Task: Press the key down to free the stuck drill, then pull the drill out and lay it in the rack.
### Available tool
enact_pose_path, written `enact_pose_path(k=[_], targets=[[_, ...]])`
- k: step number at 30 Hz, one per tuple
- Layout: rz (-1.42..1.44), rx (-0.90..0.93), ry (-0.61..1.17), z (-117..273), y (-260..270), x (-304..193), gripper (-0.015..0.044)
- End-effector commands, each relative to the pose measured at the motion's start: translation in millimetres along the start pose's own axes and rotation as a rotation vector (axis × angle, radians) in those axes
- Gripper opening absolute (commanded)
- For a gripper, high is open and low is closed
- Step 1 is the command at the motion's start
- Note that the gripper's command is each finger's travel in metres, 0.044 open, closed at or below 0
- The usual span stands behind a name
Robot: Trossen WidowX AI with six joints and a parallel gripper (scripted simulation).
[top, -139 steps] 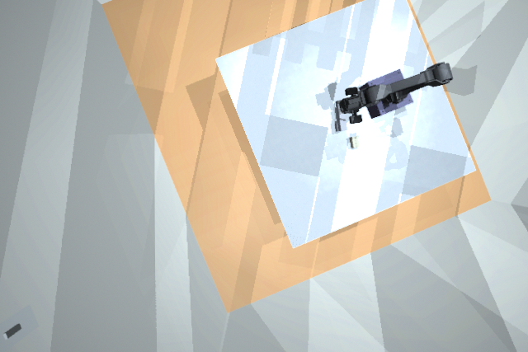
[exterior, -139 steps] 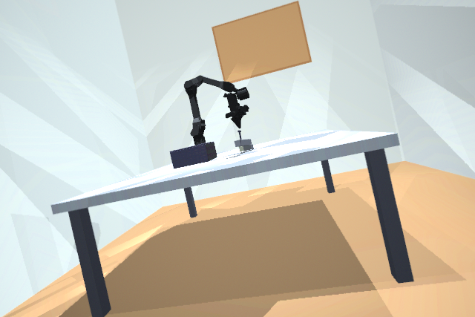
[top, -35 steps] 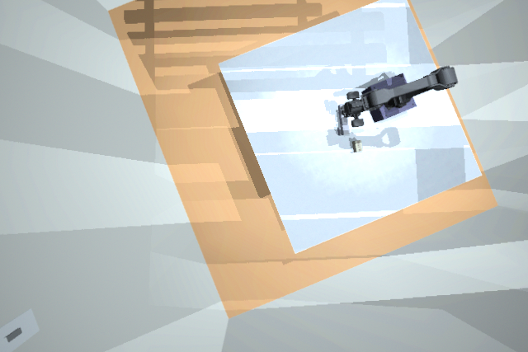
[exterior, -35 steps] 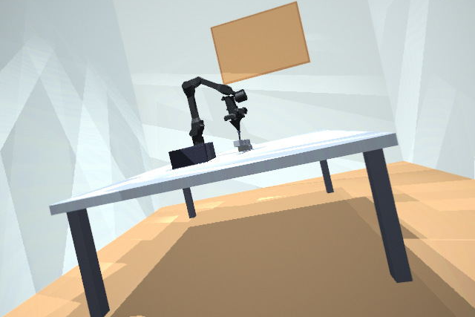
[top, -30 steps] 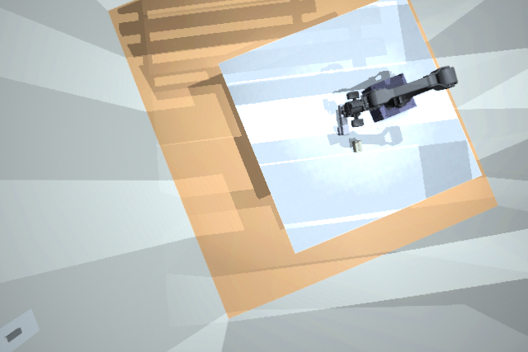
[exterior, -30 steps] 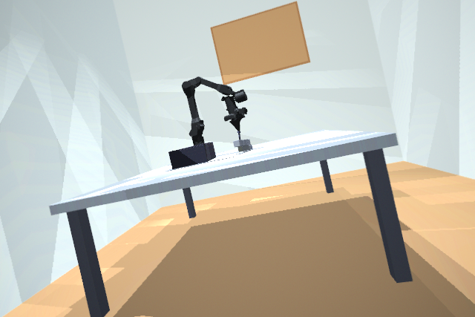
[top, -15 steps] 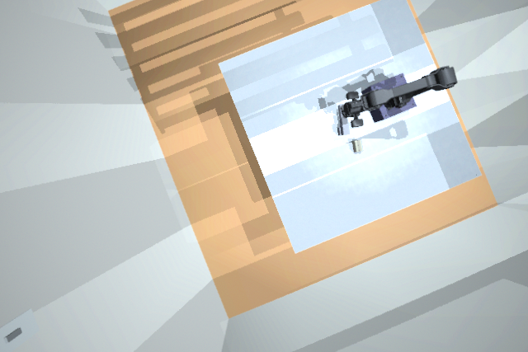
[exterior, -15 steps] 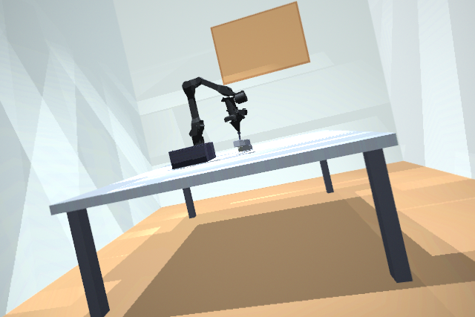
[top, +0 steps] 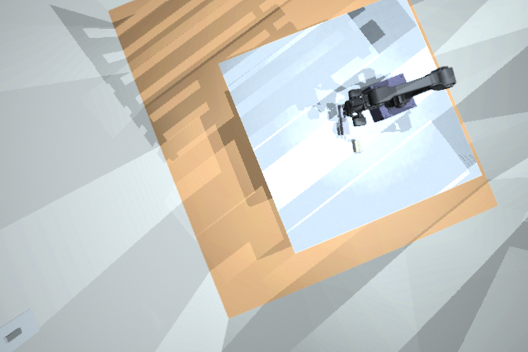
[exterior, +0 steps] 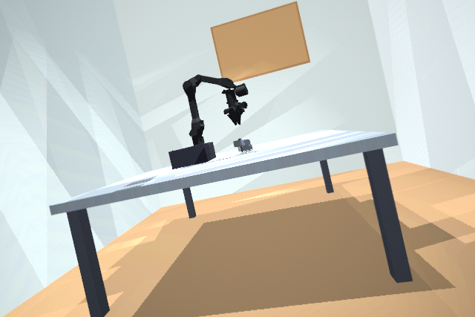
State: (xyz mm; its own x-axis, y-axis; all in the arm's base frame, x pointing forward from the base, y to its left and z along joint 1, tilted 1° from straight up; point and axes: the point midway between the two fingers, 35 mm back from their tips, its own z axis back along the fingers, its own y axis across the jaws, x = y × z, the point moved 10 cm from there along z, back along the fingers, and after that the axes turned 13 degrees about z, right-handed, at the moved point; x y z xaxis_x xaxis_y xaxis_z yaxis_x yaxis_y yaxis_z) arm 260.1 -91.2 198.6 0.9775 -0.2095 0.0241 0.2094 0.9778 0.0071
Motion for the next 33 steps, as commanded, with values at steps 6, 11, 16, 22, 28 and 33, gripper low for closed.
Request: enact_pose_path(k=[6, 11, 16, 22, 28, 33], targets=[[0.499, 0.004, 0.0, -28, 44, 21, 0.044], [1.051, 0.01, 0.001, -66, 99, 31, 0.044], [1.425, 0.015, 0.001, -92, 138, 30, 0.044], [1.574, 0.017, 0.001, -103, 153, 27, 0.044], [1.574, 0.017, 0.001, -103, 153, 27, 0.044], [1.574, 0.017, 0.001, -103, 153, 27, 0.044]])
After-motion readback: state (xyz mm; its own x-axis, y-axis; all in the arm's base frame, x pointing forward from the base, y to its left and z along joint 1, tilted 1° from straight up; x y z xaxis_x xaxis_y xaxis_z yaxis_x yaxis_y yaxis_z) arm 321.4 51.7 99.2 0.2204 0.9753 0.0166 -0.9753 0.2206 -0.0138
